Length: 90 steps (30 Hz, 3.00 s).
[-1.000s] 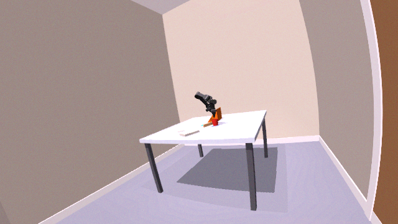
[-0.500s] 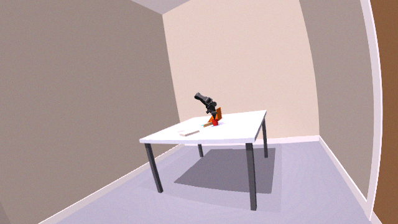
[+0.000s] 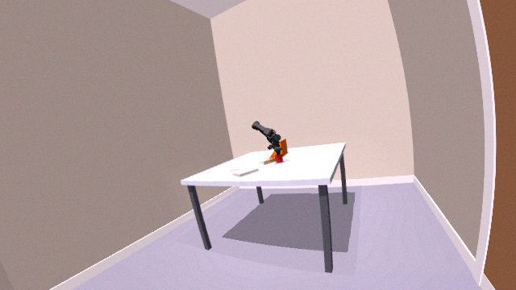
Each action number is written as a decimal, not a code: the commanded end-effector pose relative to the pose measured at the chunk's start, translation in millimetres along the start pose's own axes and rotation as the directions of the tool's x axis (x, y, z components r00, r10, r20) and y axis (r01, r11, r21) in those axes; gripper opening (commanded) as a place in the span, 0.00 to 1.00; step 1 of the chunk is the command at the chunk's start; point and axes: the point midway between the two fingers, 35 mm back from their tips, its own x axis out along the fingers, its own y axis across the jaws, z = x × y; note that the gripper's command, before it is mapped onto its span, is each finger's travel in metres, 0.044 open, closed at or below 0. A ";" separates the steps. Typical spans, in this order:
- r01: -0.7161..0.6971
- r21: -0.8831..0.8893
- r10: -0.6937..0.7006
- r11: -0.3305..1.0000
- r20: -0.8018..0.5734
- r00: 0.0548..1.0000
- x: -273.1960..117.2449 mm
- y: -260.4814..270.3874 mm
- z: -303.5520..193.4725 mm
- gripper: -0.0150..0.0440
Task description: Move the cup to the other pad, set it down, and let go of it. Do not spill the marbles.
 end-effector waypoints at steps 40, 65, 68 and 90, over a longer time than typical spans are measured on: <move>0.005 -0.008 -0.005 1.000 0.002 1.000 -50.8 -1.6 -1.6 0.25; 0.005 -0.014 -0.005 1.000 0.005 1.000 -50.7 -1.7 -1.9 0.25; 0.005 -0.014 -0.005 1.000 0.005 1.000 -50.8 -2.4 -1.3 0.25; 0.007 -0.011 -0.007 1.000 0.003 1.000 -53.6 -32.3 22.4 0.25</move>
